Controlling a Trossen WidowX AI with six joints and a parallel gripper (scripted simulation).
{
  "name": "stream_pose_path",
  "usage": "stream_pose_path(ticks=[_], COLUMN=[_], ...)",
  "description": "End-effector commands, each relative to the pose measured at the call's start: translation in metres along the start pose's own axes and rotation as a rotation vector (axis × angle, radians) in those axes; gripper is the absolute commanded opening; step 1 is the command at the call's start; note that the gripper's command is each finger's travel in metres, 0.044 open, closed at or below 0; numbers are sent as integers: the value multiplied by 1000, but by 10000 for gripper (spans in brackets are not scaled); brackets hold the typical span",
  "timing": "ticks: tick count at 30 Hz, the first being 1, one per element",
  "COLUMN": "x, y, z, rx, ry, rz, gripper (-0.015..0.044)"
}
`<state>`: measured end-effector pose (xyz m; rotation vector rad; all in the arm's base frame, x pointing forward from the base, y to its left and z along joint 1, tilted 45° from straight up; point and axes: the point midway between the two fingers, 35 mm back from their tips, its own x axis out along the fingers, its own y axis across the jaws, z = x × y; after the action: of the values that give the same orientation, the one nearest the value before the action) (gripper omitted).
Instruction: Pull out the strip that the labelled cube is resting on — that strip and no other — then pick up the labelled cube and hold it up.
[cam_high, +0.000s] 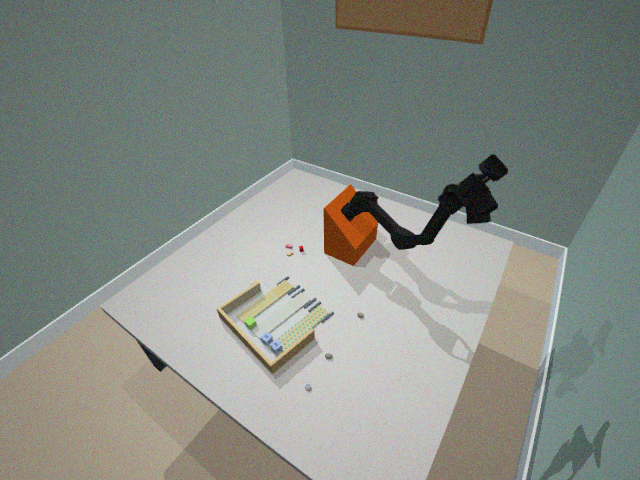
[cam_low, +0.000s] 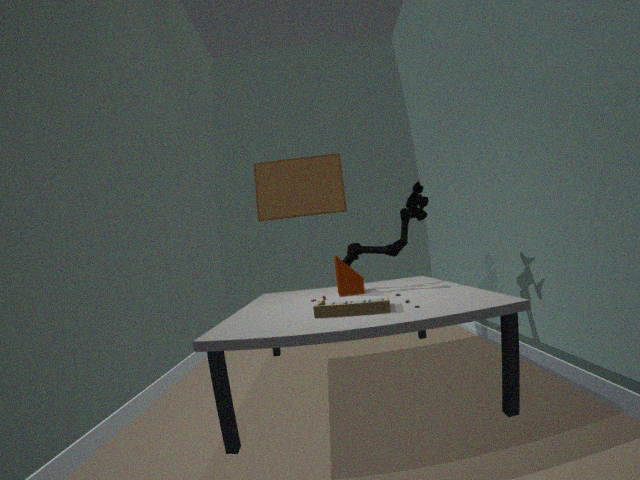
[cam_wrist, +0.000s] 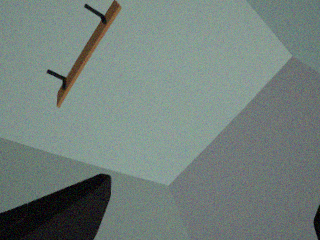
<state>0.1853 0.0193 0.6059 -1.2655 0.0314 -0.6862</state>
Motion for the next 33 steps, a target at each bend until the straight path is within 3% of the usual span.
stream_pose_path(ticks=[1,9,15,20,24,33], x=[-1,-11,2,24,42,85], y=[-1,-37,-31,-2,18,127], z=[-2,-87,-162,-218,-236,-289], rx=[7,319,588,809,912,1250], ry=[-3,-117,-171,-189,-206,-146], rz=[-1,-14,16,68,95,261], gripper=[400,400,400,400,400,400])
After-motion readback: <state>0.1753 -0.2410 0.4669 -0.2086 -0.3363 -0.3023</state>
